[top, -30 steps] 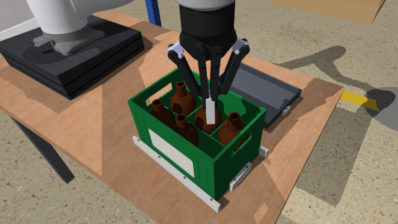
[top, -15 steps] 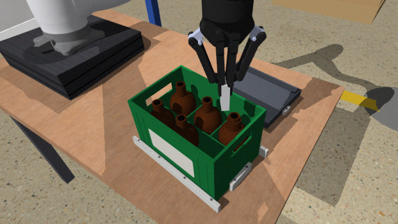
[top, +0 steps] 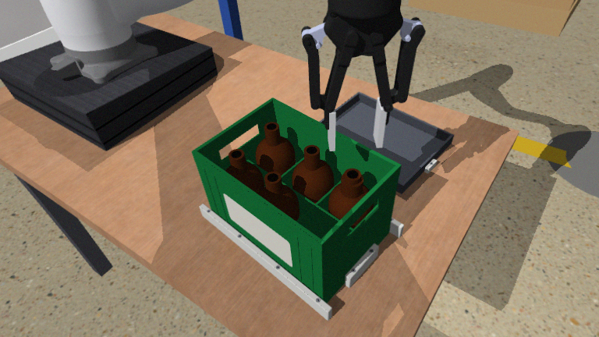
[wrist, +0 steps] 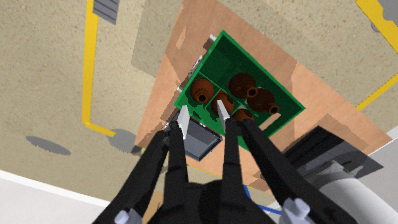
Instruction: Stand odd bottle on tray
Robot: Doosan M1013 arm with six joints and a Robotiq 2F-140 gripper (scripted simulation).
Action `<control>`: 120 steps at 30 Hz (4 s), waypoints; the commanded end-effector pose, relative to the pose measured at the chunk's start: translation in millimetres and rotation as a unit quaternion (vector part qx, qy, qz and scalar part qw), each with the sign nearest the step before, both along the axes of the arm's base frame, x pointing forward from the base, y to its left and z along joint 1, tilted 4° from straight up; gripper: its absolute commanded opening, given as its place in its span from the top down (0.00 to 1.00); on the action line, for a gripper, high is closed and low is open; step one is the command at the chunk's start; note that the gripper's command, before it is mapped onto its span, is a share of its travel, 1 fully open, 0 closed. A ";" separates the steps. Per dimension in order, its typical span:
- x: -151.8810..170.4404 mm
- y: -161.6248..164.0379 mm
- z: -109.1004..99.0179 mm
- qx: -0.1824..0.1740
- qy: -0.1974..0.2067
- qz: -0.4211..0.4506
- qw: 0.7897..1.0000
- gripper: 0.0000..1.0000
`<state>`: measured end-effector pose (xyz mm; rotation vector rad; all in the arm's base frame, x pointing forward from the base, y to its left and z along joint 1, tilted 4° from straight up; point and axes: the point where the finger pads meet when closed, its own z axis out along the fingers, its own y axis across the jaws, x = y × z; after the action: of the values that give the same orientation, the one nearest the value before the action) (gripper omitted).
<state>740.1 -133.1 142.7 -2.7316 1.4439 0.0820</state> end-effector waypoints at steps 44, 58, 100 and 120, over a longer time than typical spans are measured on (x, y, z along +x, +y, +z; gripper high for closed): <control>-0.2 0.5 -7.0 0.000 0.000 0.000 1.000 0.62; -0.5 1.5 -21.7 0.000 0.000 0.000 1.000 0.62; -1.0 3.1 -43.7 0.000 0.000 0.000 1.000 0.62; -1.0 3.1 -43.7 0.000 0.000 0.000 1.000 0.62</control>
<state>739.1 -130.1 98.9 -2.7316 1.4440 0.0820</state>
